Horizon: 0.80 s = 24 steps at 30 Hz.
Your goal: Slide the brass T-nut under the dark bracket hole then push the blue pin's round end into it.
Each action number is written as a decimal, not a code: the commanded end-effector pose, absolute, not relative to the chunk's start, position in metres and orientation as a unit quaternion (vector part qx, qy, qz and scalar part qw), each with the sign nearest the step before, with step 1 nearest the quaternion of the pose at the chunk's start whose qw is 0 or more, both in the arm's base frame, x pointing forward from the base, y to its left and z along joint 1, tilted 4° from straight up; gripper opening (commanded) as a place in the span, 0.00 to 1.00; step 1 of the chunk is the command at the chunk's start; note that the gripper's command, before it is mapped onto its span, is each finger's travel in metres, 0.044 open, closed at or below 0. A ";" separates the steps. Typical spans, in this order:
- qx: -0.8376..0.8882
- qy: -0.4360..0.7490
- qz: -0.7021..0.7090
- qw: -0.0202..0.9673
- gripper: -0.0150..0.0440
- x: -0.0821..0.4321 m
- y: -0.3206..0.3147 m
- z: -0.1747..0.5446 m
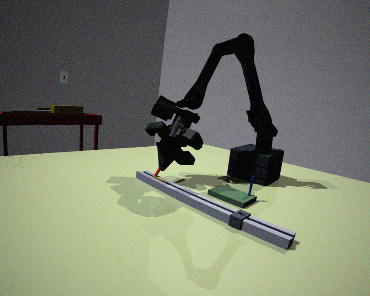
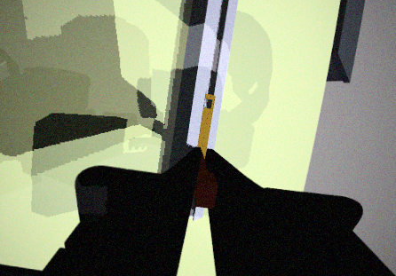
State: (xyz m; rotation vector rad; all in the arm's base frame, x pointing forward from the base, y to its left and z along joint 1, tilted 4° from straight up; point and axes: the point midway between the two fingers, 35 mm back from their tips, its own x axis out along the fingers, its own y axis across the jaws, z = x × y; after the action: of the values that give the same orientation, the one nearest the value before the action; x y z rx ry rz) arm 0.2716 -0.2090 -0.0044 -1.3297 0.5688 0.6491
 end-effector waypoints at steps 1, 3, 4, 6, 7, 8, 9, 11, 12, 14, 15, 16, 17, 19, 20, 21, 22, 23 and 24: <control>-0.598 0.260 0.292 0.700 0.00 0.274 -0.212 -0.002; -0.597 0.261 0.293 0.700 0.00 0.275 -0.212 -0.002; -0.596 0.262 0.294 0.699 0.00 0.275 -0.212 -0.002; -0.595 0.264 0.296 0.699 0.00 0.275 -0.212 -0.001; -0.594 0.265 0.297 0.699 0.00 0.275 -0.213 -0.001; -0.594 0.266 0.298 0.699 0.00 0.275 -0.213 -0.001; -0.593 0.267 0.298 0.698 0.00 0.276 -0.213 -0.001; -0.592 0.268 0.300 0.698 0.00 0.276 -0.213 -0.001; -0.592 0.269 0.301 0.698 0.00 0.276 -0.213 -0.001; -0.590 0.271 0.303 0.698 0.00 0.276 -0.213 -0.001; -0.590 0.272 0.303 0.697 0.00 0.277 -0.213 -0.001; -0.589 0.273 0.304 0.697 0.00 0.277 -0.213 0.000; -0.589 0.274 0.305 0.697 0.00 0.277 -0.213 0.000; -0.587 0.275 0.307 0.696 0.00 0.277 -0.213 0.000; -0.587 0.276 0.308 0.696 0.00 0.277 -0.213 0.000; -0.586 0.277 0.308 0.696 0.00 0.277 -0.213 0.000; -0.586 0.278 0.309 0.696 0.00 0.278 -0.213 0.000; -0.585 0.279 0.310 0.696 0.00 0.278 -0.213 0.000; -0.584 0.280 0.311 0.695 0.00 0.278 -0.213 0.000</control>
State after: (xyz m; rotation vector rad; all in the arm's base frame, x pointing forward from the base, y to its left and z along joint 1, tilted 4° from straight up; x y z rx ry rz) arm 0.2754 -0.2107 -0.0018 -1.3015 0.6161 0.6942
